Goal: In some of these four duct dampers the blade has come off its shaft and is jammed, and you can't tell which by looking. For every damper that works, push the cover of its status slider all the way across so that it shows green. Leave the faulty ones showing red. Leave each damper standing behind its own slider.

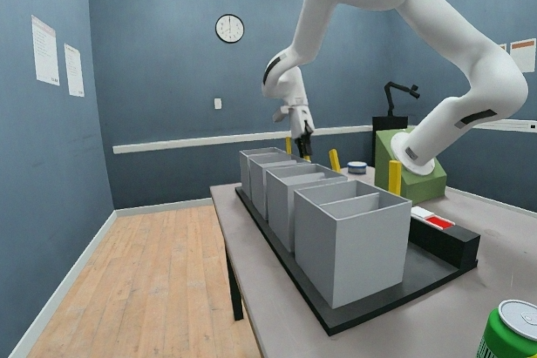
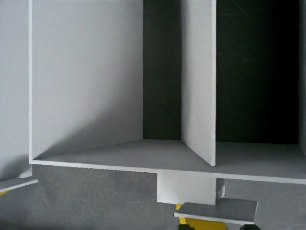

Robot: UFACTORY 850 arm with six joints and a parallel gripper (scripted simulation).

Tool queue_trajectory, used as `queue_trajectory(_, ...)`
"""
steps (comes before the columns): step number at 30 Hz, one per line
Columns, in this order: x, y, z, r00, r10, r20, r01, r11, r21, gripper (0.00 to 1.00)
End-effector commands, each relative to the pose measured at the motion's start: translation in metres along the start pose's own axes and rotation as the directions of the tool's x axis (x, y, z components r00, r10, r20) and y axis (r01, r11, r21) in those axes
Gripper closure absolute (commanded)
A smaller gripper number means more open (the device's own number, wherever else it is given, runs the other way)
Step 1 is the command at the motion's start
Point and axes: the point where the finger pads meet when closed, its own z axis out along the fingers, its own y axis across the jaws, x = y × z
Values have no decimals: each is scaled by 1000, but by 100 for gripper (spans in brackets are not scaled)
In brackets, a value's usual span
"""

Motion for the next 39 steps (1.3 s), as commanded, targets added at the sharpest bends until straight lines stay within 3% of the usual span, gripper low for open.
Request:
queue_trajectory(1,1,0,-1,1000,-1,-1,1,1000,-2,81)
queue_trajectory(21,1,-1,-1,1000,-1,-1,1,1000,-15,81)
queue_trajectory(31,1,-4,-1,1000,-1,-1,1,999,-47,81)
queue_trajectory(39,1,-10,0,1000,-1,-1,1,995,-100,81)
